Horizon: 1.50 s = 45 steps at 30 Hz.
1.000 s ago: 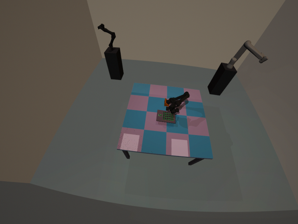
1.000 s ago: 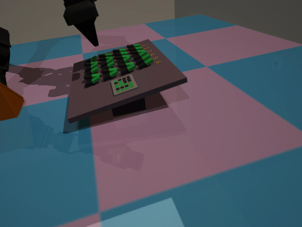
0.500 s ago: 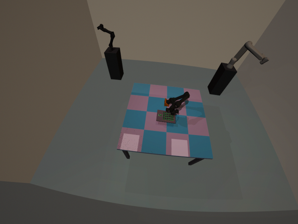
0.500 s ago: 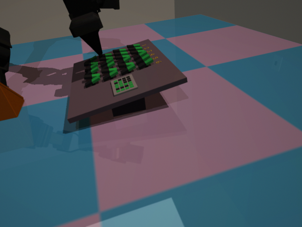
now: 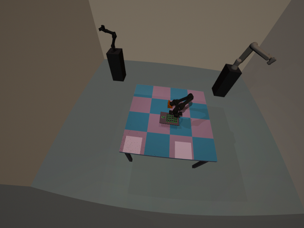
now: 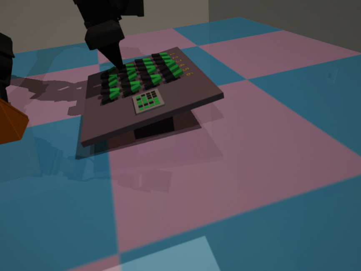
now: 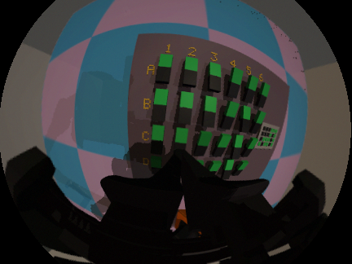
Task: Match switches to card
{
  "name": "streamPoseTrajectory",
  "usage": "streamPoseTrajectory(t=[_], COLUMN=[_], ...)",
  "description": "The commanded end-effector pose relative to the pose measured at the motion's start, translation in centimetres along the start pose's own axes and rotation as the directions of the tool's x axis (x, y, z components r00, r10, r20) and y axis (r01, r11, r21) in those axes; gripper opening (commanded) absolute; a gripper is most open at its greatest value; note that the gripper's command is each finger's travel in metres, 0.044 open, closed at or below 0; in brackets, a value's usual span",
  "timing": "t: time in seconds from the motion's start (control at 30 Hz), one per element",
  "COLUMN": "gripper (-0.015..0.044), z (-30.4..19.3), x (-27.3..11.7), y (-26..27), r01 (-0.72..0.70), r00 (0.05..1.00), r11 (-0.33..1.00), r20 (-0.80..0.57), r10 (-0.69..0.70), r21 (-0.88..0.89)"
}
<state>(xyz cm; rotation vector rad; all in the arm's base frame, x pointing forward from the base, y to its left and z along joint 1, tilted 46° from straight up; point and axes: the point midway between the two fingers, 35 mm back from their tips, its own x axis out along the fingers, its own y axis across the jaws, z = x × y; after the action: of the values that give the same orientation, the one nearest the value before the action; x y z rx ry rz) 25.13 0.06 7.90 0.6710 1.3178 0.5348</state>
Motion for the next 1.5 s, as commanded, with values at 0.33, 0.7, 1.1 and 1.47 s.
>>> streamPoseTrajectory(t=[0.33,0.7,1.1,1.47], gripper=[0.0000,0.0000,0.0000,0.0000], z=[0.02,0.02,0.01,0.01], x=[0.07,0.21,0.37,0.52], y=[0.05,0.05,0.05,0.05], r01=[-0.002,-0.002,-0.002,-0.002], r00=[1.000,1.000,1.000,1.000], r11=[1.000,1.000,1.000,1.000], r20=[0.002,0.002,0.002,0.002], r10=[0.002,0.002,0.002,0.002], r21=[0.002,0.002,0.002,0.002])
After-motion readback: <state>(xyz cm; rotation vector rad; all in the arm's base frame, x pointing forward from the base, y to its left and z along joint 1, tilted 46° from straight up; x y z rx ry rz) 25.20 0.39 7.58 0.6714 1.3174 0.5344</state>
